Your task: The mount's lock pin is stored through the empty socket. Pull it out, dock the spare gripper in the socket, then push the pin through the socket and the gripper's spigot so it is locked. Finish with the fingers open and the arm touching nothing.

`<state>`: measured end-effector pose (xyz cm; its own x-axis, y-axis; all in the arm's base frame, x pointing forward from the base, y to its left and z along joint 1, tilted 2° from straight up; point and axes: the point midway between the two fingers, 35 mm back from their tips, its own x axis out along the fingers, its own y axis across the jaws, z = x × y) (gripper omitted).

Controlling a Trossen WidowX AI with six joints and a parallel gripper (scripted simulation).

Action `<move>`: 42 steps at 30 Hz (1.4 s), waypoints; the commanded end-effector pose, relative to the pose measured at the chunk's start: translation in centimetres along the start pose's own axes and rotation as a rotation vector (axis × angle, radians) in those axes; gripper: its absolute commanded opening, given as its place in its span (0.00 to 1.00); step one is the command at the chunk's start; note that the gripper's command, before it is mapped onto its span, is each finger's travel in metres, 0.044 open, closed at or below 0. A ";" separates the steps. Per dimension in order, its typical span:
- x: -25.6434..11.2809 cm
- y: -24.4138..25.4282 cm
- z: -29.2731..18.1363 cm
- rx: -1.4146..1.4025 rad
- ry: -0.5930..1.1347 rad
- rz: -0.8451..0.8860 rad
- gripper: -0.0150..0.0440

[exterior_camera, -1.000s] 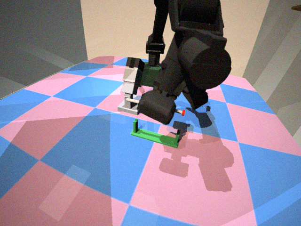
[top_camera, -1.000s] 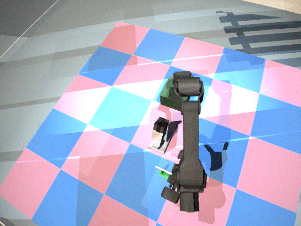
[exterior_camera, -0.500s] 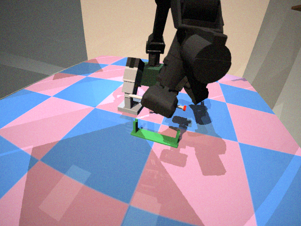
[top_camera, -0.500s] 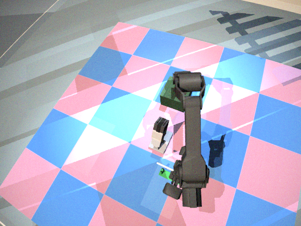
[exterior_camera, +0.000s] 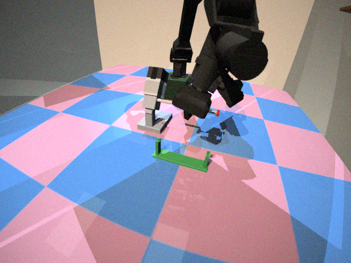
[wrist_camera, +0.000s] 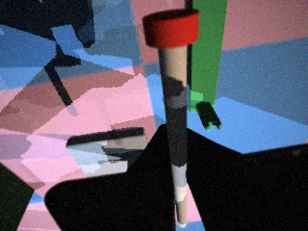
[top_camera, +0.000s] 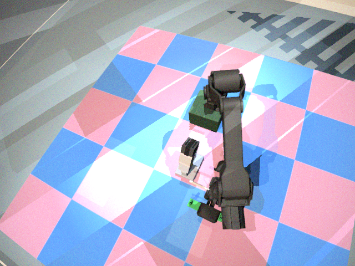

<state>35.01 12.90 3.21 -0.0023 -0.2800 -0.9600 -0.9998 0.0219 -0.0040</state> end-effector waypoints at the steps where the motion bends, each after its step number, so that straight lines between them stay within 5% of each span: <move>1: -0.2 0.9 -0.1 0.005 -0.005 0.001 0.25; 22: -0.4 5.9 -0.9 0.006 -0.006 0.005 0.25; 35: 4.7 5.8 0.5 0.007 -0.009 0.001 0.25; 42: 4.4 5.7 -0.1 0.005 -0.010 0.006 0.25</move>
<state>29.27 11.90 -1.29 -0.0069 -0.2750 -0.9614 -0.9995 0.0309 -0.0017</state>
